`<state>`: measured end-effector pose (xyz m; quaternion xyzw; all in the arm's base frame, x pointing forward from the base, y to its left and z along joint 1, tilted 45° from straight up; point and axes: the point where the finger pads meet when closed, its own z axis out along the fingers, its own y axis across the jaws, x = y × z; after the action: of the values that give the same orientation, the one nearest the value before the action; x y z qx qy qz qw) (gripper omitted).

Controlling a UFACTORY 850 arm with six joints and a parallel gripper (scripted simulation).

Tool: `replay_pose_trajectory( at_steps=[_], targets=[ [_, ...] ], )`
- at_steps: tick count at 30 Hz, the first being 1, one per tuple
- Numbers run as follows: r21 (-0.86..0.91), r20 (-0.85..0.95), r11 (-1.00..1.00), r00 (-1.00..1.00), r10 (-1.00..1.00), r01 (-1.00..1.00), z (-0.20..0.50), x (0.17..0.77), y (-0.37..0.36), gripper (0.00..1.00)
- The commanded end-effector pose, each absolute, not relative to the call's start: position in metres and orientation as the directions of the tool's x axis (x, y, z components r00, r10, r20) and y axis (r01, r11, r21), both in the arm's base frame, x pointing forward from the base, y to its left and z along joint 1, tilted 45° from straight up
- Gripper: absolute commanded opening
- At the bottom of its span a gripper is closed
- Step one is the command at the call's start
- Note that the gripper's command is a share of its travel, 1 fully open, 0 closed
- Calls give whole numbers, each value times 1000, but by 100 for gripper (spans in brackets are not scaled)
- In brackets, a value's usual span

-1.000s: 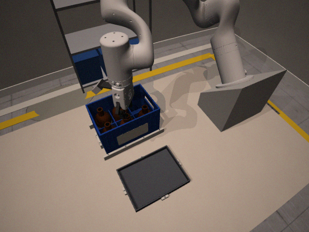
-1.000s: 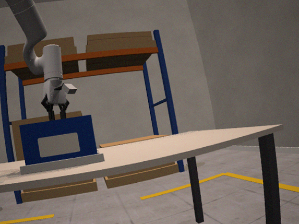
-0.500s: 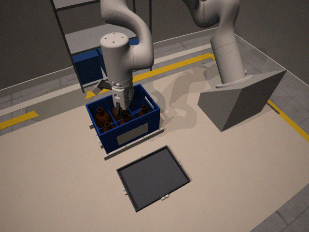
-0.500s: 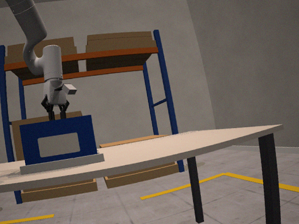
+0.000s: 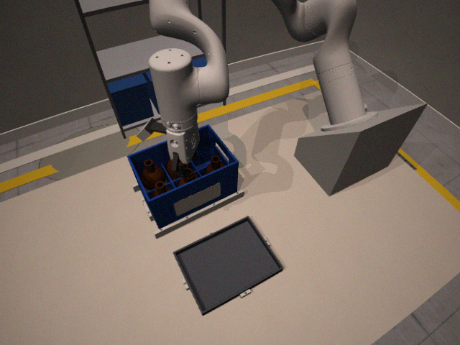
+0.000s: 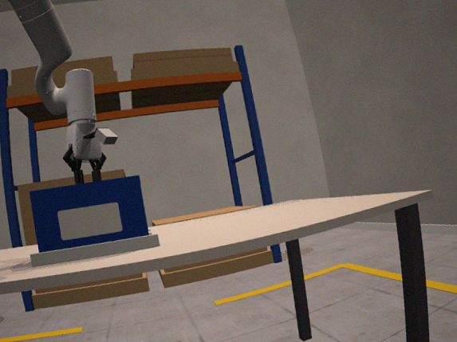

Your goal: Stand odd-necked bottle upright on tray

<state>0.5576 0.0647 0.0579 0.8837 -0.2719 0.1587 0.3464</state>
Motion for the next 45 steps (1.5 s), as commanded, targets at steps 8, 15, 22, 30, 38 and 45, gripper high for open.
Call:
replay_pose_trajectory(
  at_steps=[8, 15, 22, 30, 38, 45],
  targets=[
    [525, 470, -613, 801, -370, -591, 58, 559, 66, 65],
    [525, 470, -613, 801, -370, -591, 58, 559, 66, 65],
    [525, 470, -613, 801, -370, -591, 58, 559, 66, 65],
    [525, 470, -613, 801, -370, -591, 58, 559, 65, 65],
    [525, 470, -613, 801, -370, -591, 55, 559, 62, 65],
    [525, 470, -613, 801, -370, -591, 51, 560, 58, 65]
  ],
)
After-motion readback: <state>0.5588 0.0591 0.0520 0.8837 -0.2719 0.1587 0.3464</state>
